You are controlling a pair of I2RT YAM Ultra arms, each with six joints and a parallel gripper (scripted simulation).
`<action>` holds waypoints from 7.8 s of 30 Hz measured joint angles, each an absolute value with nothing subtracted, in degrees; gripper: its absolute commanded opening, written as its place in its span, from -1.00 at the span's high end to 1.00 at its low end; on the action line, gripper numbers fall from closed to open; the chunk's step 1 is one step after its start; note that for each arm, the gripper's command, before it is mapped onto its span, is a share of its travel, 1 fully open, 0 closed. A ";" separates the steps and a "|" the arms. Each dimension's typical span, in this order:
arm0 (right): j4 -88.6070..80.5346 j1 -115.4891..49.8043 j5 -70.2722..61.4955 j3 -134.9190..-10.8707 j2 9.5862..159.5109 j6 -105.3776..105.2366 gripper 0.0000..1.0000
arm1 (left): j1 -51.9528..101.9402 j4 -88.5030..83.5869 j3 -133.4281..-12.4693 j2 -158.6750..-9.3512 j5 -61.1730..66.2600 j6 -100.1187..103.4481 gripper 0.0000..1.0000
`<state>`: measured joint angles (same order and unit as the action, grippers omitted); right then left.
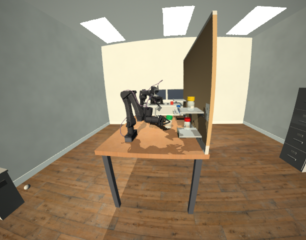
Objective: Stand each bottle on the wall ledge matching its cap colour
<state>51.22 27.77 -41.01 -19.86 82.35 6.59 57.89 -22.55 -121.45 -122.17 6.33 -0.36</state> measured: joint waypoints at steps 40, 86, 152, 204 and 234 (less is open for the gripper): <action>69.91 11.33 -7.88 -9.87 84.33 -0.51 -0.03 | 61.04 -22.22 -129.62 -126.87 -0.80 2.46 -0.79; 70.81 19.31 -13.63 -21.50 96.79 -0.30 -0.03 | 61.04 -22.22 -129.62 -126.87 -0.80 2.46 -0.79; 72.01 16.51 -10.81 -40.27 113.43 0.03 -0.03 | 61.04 -22.22 -129.62 -126.87 -0.80 2.46 -0.79; 87.59 20.16 -13.41 -21.21 108.88 -0.36 -0.44 | 61.04 -22.22 -129.62 -126.87 -0.80 2.46 -0.79; 52.73 21.58 -16.51 -18.52 74.46 -0.27 -1.00 | 38.72 -4.12 -94.35 -106.08 -2.46 2.79 -1.00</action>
